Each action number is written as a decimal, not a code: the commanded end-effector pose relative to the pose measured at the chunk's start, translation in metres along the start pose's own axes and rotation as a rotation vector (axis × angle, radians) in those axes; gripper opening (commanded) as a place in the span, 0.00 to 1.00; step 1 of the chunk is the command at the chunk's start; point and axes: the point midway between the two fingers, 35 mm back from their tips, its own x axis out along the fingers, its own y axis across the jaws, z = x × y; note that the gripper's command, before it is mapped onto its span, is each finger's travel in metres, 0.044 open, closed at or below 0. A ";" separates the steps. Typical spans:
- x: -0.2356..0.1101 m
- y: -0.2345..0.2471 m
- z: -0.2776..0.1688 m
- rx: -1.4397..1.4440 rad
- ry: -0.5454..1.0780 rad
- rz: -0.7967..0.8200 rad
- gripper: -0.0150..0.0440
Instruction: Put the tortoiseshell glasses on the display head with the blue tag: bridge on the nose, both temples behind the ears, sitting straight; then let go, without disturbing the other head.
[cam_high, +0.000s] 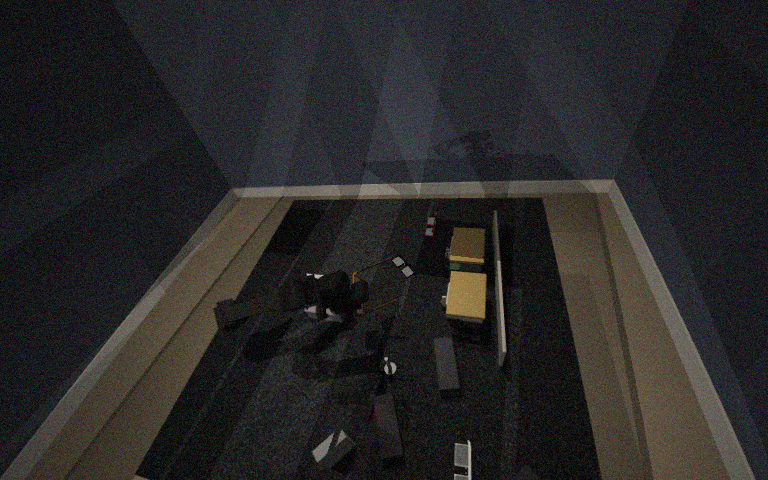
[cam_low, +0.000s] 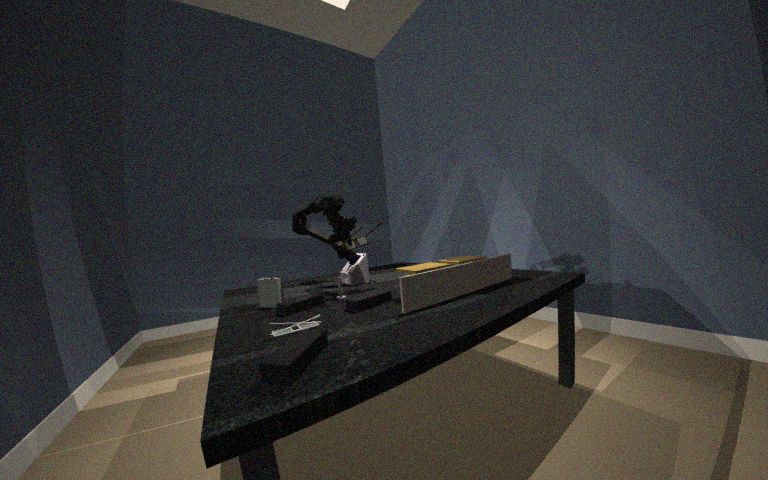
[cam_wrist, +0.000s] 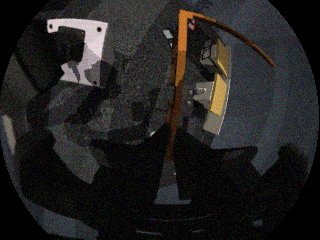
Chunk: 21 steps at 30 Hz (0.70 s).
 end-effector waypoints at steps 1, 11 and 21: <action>0.005 -0.007 0.002 0.025 0.006 0.032 0.25; 0.023 -0.023 0.012 0.077 0.021 0.122 0.25; 0.044 -0.037 0.025 0.127 0.050 0.208 0.25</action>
